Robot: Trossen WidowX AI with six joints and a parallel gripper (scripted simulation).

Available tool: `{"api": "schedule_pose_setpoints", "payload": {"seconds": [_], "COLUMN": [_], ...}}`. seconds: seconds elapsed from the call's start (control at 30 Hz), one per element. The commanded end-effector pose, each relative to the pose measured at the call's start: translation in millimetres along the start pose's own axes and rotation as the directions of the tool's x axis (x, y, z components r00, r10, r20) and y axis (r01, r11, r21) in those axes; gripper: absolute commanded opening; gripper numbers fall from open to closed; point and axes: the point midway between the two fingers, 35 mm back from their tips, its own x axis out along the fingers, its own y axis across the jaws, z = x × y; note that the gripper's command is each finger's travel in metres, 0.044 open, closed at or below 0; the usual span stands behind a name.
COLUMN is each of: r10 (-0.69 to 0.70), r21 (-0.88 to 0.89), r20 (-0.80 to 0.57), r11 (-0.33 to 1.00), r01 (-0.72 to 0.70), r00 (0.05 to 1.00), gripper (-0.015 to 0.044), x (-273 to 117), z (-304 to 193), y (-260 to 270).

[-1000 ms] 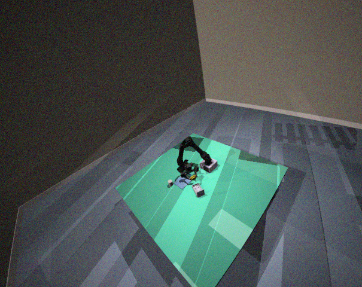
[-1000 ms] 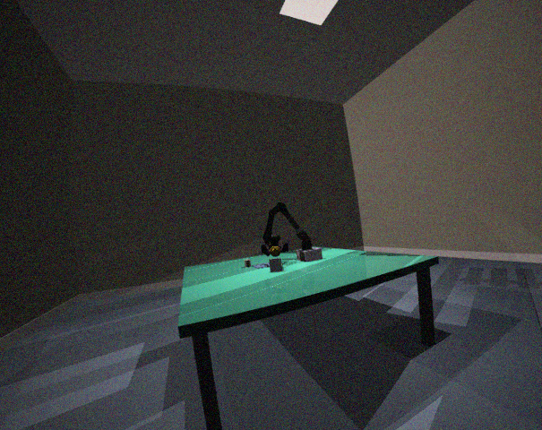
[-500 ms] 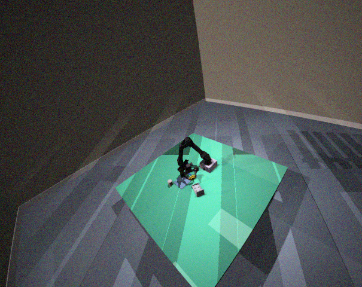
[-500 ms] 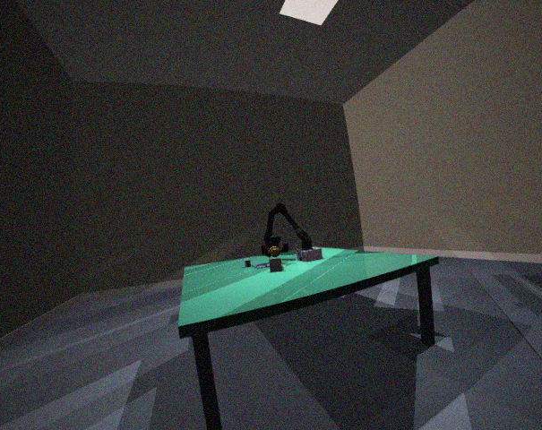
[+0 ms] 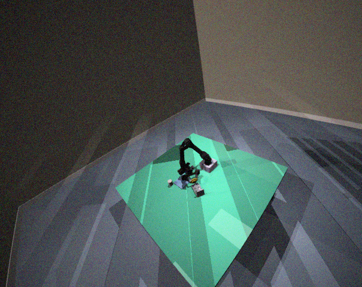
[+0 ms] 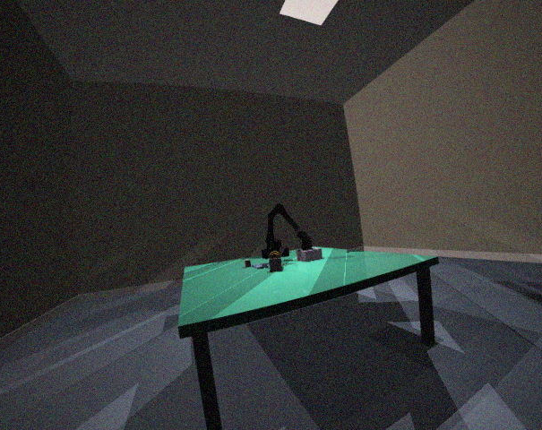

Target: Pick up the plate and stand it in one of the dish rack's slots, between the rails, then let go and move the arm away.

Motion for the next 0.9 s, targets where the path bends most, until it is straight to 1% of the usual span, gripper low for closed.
{"api": "schedule_pose_setpoints", "payload": {"seconds": [0.0, 0.87], "r10": [-0.002, -0.003], "r21": [0.004, -0.01], "r20": [0.006, -0.008], "r11": [1.0, 1.0], "r01": [0.001, 0.003], "r00": [1.0, 1.0], "gripper": [0.0, 0.0], "x": [3, 30], "z": [0, 6], "y": [1, 4]}}
